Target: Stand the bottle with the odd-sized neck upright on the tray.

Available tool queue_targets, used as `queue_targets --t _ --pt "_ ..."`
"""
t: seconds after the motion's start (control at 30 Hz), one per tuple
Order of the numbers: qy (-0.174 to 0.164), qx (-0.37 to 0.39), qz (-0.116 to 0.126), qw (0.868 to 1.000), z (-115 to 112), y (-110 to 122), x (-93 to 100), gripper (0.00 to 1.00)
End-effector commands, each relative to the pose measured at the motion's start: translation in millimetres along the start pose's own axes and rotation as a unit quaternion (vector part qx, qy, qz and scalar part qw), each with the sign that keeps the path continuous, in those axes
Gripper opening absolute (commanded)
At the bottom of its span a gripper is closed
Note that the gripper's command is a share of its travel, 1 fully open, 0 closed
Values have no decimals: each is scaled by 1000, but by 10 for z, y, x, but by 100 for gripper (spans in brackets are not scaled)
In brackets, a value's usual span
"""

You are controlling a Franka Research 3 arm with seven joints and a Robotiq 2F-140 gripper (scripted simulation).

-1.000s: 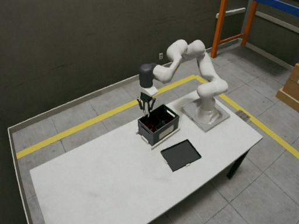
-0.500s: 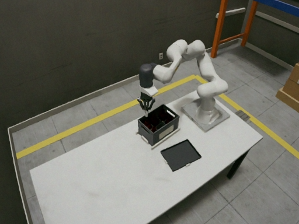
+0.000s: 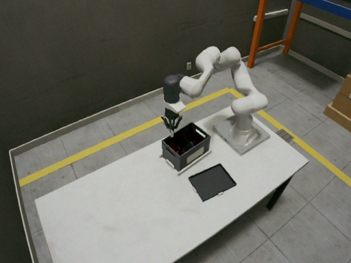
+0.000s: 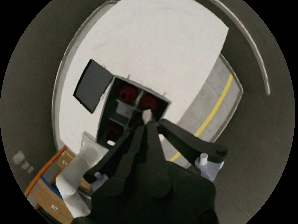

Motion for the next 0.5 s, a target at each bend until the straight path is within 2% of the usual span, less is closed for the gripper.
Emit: queue_targets --t 0.0,0.1,0.2,0.3,0.47 --pt "1 2 1 1000 11 -8 11 10" --pt "1 2 1 1000 56 -41 13 10" --pt "2 2 0 1000 400 -318 17 10" --pt "1 2 1 1000 606 -513 14 10" --pt "1 2 1 1000 645 -553 13 10"
Point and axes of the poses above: the point where the finger pads meet when closed, its own x axis back along the fingers, its own y axis across the jaws, z = x × y, the point moved 6 cm from there along x, back along the fingers, and after that the axes turned 4 degrees about x, right-handed, at the moved point
